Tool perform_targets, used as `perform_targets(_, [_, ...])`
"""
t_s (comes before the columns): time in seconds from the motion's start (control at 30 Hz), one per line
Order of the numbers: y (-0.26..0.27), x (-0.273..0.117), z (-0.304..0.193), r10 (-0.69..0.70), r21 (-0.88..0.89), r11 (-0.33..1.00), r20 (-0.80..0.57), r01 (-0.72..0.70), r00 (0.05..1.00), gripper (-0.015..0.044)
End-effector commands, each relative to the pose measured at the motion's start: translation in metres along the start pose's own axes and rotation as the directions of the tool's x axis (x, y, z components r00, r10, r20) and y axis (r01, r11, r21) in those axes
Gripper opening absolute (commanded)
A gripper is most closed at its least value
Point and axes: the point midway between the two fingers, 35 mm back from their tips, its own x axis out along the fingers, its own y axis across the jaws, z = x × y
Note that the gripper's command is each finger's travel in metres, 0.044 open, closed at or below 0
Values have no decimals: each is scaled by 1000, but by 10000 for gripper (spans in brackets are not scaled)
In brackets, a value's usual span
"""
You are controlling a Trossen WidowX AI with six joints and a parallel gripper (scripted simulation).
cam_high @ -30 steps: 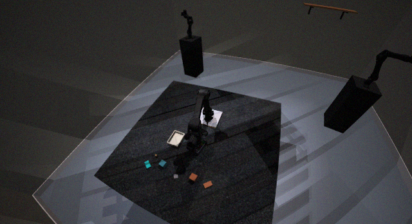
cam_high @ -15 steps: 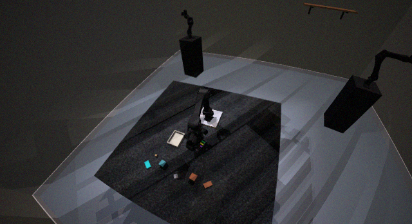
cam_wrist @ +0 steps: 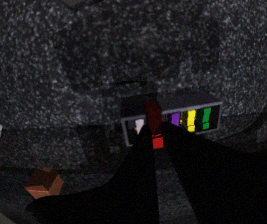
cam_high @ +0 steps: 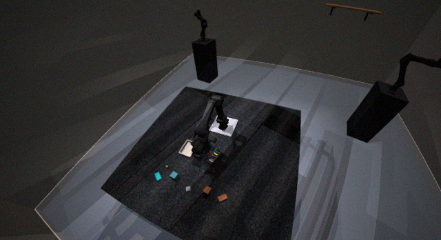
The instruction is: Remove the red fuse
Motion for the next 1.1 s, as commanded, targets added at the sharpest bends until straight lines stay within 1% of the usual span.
perform_targets(0.0, [8,-1,23,3,1,1000,6,-3,1000,0])
perform_targets(0.43, [20,-2,100,5,2,1000,12,-5,1000,0])
perform_targets(0.87, [13,-3,178,2,2,1000,20,-2,1000,0])
perform_targets(1.07, [12,-2,182,2,2,1000,20,-2,1000,0])
